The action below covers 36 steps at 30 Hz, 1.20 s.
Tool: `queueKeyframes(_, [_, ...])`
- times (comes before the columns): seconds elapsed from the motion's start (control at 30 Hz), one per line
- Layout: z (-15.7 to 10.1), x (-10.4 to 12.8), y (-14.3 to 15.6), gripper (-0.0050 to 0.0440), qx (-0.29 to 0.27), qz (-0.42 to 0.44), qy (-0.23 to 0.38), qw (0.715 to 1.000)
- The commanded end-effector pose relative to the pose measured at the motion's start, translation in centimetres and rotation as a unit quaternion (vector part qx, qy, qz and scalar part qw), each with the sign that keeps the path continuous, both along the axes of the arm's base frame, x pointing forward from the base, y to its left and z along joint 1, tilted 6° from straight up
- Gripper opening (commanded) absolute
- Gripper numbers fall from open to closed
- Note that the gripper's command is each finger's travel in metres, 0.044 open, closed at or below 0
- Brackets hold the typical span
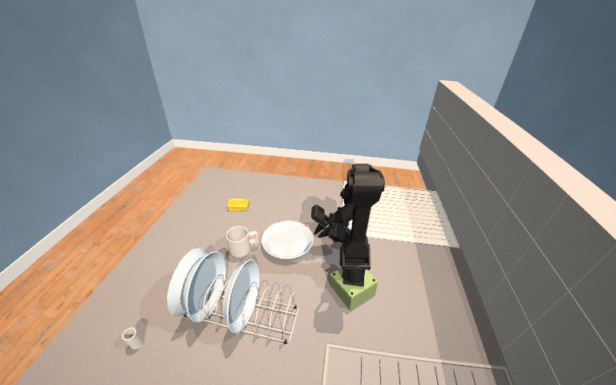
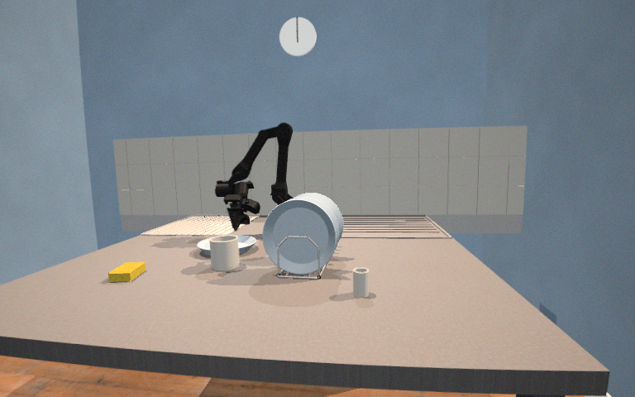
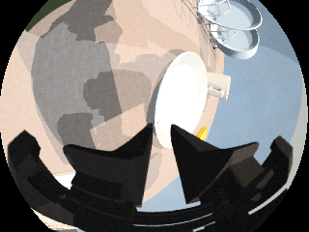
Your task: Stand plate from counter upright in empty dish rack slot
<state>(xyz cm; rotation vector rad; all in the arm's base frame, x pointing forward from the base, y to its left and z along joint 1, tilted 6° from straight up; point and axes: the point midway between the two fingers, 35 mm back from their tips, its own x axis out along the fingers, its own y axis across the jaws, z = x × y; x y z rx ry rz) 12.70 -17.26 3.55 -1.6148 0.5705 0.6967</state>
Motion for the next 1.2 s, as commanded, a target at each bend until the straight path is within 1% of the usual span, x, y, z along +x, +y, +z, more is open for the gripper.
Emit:
queueKeyframes(0.0, [-0.74, 0.06, 0.31, 0.0092, 0.006, 0.002, -0.002, 1.0])
queueKeyframes(1.17, [-1.18, 0.42, 0.33, 0.0092, 0.007, 0.004, -0.001, 1.0])
